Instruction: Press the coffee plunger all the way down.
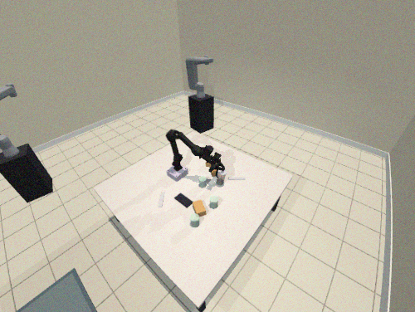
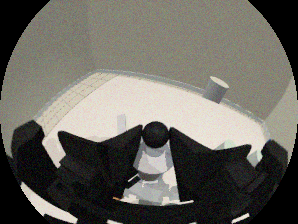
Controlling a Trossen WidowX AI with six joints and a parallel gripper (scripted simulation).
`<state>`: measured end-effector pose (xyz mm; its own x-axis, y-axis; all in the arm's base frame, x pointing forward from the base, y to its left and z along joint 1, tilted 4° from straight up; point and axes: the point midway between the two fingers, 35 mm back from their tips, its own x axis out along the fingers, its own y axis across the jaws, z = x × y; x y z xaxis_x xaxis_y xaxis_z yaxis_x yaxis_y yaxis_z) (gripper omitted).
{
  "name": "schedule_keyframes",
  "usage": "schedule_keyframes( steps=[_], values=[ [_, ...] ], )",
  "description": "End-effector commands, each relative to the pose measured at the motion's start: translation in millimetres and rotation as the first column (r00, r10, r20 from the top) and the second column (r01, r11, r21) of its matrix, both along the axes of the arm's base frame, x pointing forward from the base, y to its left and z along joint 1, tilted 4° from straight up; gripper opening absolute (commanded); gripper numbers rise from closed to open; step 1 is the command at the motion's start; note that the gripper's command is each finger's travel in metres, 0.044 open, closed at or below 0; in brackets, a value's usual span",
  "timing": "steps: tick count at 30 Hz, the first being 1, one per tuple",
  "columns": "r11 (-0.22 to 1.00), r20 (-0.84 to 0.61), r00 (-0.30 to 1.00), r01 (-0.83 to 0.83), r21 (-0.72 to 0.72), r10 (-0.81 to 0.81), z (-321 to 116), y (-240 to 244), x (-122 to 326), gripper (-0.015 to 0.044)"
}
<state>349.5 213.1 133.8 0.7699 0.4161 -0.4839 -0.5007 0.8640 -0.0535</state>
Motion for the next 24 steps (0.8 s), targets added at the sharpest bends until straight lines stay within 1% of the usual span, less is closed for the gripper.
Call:
schedule_keyframes(
  steps=[1,24],
  values=[
    [1.000,-0.012,1.000,-0.003,-0.016,0.003,-5.5,-0.1,0.4,0.0124],
    [1.000,-0.004,1.000,0.000,-0.003,0.000,-0.7,0.9,1.4,0.0124]
  ],
)
